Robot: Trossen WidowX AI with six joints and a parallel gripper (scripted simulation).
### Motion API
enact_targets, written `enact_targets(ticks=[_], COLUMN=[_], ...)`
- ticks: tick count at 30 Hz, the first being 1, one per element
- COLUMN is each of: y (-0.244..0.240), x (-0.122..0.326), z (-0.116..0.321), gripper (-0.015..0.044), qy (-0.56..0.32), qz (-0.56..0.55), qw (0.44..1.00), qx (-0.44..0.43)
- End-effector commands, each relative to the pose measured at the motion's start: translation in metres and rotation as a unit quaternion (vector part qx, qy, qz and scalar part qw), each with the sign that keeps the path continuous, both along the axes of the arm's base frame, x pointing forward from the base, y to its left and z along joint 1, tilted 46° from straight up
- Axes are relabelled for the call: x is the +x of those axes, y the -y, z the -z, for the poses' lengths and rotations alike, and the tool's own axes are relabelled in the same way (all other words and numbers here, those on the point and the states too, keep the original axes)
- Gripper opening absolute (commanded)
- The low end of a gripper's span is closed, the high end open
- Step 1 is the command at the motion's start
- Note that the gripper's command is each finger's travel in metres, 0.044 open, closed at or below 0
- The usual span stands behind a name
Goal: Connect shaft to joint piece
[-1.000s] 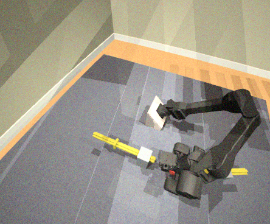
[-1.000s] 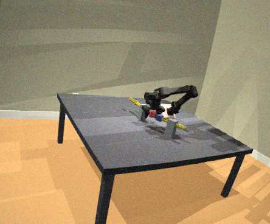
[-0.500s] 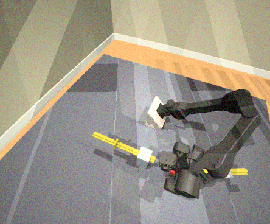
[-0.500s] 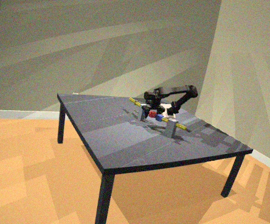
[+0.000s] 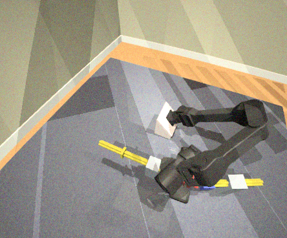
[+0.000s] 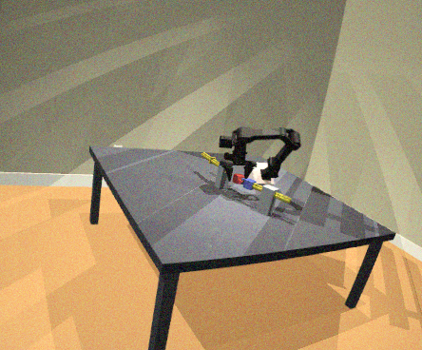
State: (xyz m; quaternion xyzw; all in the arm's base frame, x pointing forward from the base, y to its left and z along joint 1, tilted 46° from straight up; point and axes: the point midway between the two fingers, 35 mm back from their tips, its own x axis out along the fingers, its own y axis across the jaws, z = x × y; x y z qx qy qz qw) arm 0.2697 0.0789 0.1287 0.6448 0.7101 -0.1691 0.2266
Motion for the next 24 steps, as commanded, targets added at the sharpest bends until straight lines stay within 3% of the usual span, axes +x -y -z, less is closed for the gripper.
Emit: enact_targets(ticks=[1,10,24], y=[0.003,0.007,0.09], x=[0.003,0.004,0.0], z=[-0.003,-0.007,-0.096], gripper=[0.044,0.044,0.044], qy=[0.005,0.016,0.208], qz=[0.009,0.01,0.05], qw=[1.0,1.0,0.973], qx=[0.026,0.019,-0.087])
